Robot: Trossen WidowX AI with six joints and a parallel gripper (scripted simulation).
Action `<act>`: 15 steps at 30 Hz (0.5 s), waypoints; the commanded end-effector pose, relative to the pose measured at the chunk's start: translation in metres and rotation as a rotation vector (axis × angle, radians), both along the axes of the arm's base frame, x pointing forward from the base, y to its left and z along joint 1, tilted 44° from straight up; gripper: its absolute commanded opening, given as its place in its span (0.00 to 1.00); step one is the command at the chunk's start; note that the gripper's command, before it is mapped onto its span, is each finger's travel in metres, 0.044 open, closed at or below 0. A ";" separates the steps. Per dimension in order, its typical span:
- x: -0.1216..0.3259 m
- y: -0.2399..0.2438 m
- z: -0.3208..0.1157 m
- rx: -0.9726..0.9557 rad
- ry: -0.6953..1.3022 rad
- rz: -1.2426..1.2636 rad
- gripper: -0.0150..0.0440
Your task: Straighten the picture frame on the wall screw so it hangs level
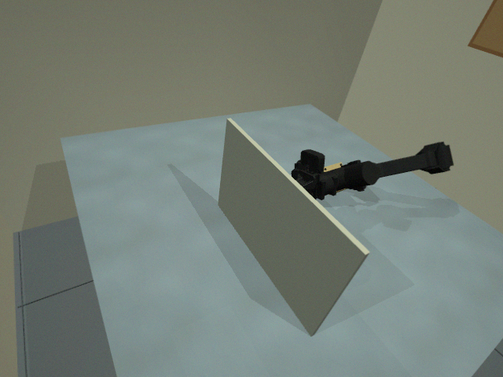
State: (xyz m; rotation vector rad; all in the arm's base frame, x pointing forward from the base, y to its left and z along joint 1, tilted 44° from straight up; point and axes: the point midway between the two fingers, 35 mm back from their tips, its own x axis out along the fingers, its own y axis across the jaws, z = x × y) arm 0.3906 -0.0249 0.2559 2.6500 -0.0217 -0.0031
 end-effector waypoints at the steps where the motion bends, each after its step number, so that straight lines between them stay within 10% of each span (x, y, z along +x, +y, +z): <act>1: 0.000 -0.001 0.004 -0.005 -0.011 -0.005 0.25; 15: 0.000 0.002 0.002 -0.005 -0.011 -0.005 0.25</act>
